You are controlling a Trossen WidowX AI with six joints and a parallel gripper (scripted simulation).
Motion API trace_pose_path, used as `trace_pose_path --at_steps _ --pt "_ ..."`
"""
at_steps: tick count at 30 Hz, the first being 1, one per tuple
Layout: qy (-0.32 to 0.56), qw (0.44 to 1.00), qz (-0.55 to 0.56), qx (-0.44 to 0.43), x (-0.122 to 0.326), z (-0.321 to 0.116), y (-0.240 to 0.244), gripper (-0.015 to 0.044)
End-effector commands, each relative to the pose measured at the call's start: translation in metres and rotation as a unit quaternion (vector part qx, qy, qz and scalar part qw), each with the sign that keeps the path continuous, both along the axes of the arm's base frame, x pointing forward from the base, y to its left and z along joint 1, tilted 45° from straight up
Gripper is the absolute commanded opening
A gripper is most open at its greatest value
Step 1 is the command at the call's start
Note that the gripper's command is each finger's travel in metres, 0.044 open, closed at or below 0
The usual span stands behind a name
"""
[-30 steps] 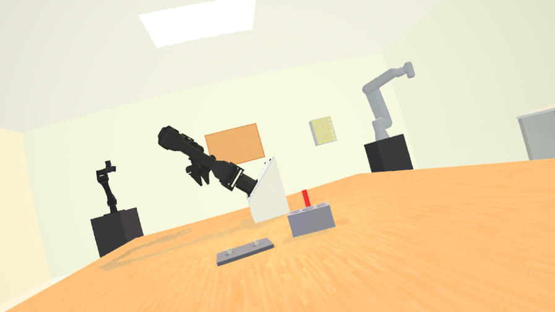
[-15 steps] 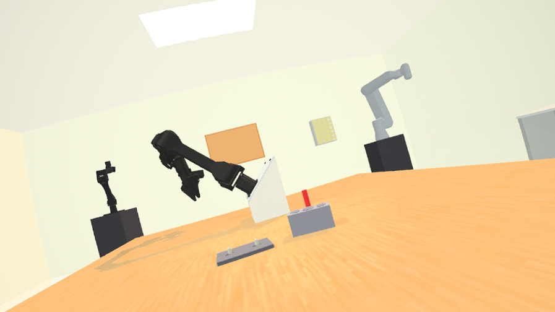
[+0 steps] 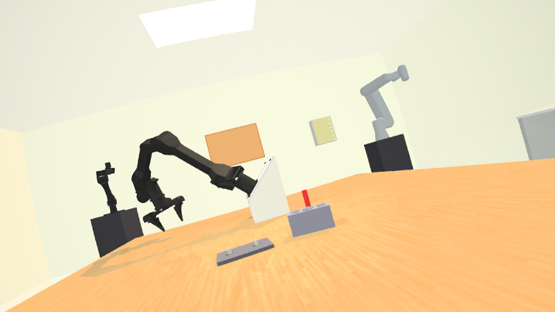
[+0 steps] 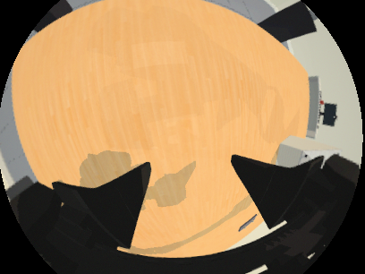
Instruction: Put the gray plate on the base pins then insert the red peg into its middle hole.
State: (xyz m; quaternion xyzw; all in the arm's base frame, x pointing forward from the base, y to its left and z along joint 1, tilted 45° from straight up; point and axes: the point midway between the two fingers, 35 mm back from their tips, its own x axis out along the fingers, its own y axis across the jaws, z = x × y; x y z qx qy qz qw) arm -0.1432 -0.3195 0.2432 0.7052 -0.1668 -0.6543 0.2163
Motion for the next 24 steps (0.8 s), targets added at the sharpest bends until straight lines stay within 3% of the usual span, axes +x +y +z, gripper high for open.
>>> trace_pose_path --at_steps 1,13,24 --pt "0.077 0.989 0.123 -0.035 0.048 0.015 -0.025 0.044" --pt "0.229 0.877 0.401 -0.134 0.194 0.043 -0.051 0.044" --pt "0.305 0.726 0.597 -0.153 0.318 0.034 -0.012 0.044"
